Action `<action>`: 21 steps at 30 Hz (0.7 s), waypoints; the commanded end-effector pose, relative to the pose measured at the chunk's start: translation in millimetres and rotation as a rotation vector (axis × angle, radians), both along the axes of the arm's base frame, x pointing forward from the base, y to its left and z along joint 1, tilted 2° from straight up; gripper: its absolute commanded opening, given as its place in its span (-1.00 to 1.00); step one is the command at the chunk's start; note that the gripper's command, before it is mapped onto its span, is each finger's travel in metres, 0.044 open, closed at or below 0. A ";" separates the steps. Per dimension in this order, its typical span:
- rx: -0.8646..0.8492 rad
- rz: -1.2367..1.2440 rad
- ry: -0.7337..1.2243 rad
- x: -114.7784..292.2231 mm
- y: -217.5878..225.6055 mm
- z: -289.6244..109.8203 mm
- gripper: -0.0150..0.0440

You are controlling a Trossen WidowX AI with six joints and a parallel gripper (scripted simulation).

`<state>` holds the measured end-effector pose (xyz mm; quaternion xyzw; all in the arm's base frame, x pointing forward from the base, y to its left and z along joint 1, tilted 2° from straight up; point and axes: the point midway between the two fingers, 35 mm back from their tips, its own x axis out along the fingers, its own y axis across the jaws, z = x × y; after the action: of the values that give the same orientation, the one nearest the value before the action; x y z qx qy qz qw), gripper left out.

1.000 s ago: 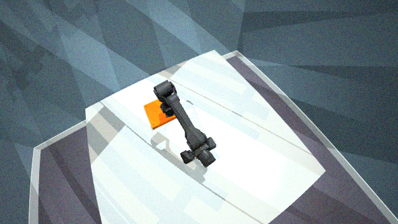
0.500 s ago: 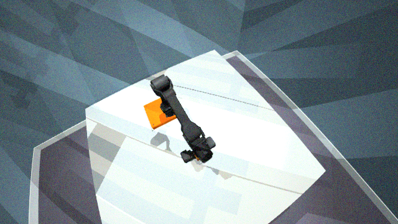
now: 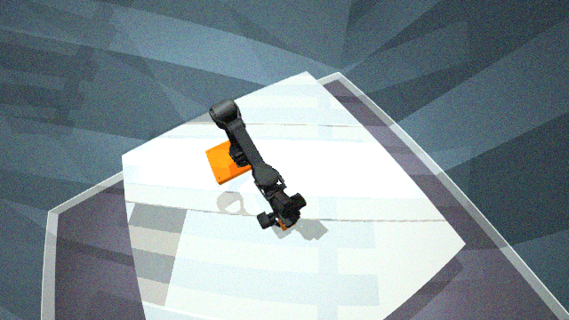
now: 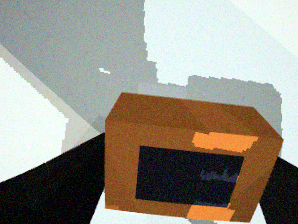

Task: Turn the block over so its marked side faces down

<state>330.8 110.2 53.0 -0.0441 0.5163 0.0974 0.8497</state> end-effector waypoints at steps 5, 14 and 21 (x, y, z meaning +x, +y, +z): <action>0.028 -0.011 -0.117 -4.9 -2.0 2.6 -0.49; 0.040 -0.009 -0.184 2.6 0.8 -7.9 -0.49; 0.058 -0.009 -0.283 10.2 3.9 -21.2 -0.49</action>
<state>340.0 114.1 39.5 -0.0292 0.4050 0.1022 0.9081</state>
